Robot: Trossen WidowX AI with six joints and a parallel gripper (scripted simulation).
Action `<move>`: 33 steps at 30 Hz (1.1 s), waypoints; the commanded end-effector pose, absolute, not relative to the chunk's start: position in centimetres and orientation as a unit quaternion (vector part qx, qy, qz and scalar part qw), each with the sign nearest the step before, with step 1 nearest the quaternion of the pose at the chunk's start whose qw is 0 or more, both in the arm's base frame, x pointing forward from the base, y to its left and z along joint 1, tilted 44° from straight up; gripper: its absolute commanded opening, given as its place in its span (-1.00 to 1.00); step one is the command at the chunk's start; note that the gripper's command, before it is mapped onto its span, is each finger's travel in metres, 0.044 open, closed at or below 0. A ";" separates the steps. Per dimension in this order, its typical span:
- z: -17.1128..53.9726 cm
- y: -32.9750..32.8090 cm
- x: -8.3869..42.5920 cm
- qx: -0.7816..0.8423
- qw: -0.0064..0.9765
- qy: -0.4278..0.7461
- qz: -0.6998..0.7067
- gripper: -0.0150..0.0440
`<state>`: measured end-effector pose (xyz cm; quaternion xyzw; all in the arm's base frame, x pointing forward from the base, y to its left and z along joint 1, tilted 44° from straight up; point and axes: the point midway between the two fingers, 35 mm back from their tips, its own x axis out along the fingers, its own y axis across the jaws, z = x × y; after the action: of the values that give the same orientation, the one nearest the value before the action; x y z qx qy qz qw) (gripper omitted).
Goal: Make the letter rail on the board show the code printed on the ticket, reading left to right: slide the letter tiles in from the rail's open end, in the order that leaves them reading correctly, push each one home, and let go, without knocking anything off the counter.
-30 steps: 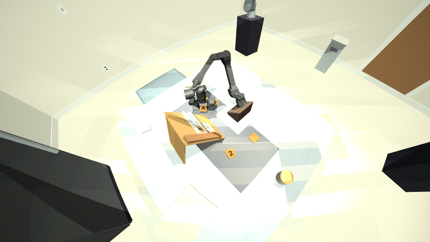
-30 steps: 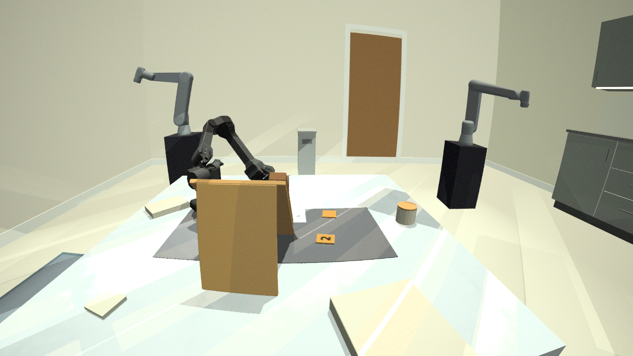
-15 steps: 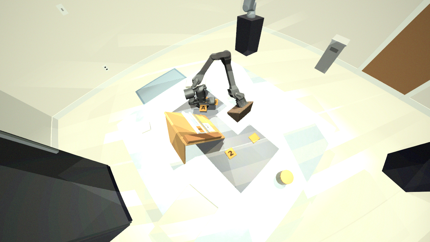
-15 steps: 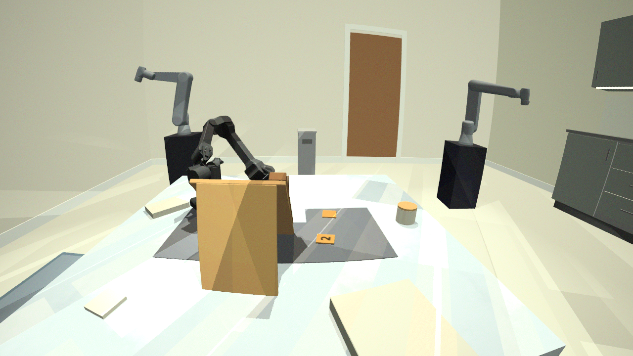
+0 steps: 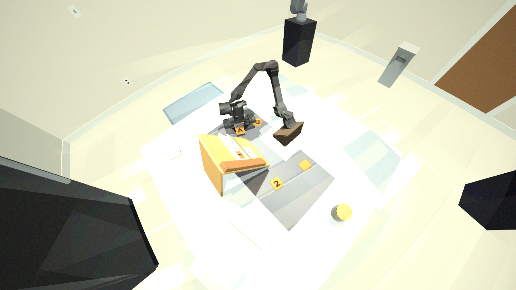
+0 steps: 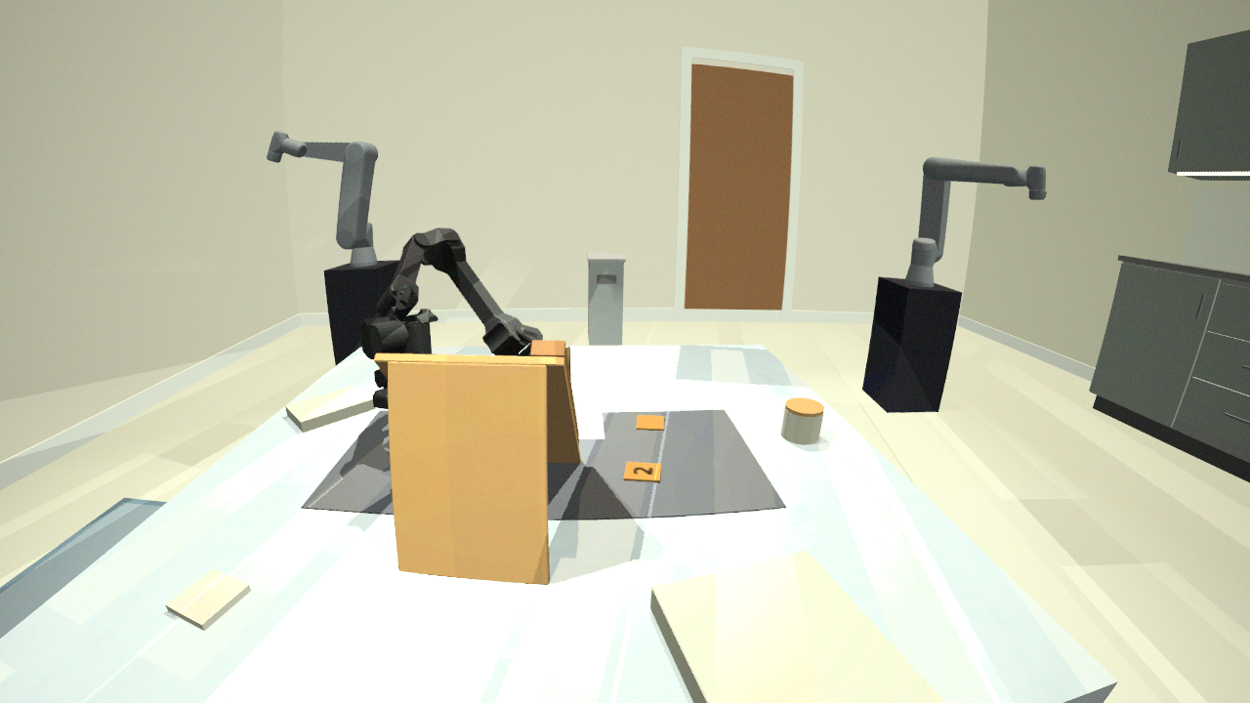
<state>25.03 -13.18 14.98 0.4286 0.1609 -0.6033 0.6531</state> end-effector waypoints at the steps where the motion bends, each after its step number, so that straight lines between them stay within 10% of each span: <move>1: 15.5 -13.0 25.8 0.403 0.686 0.189 -0.576 -0.49; 33: 20.3 -10.8 30.9 0.057 0.886 0.331 -0.320 -0.49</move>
<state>30.41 -11.10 19.58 0.0921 0.3299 -0.3452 0.8738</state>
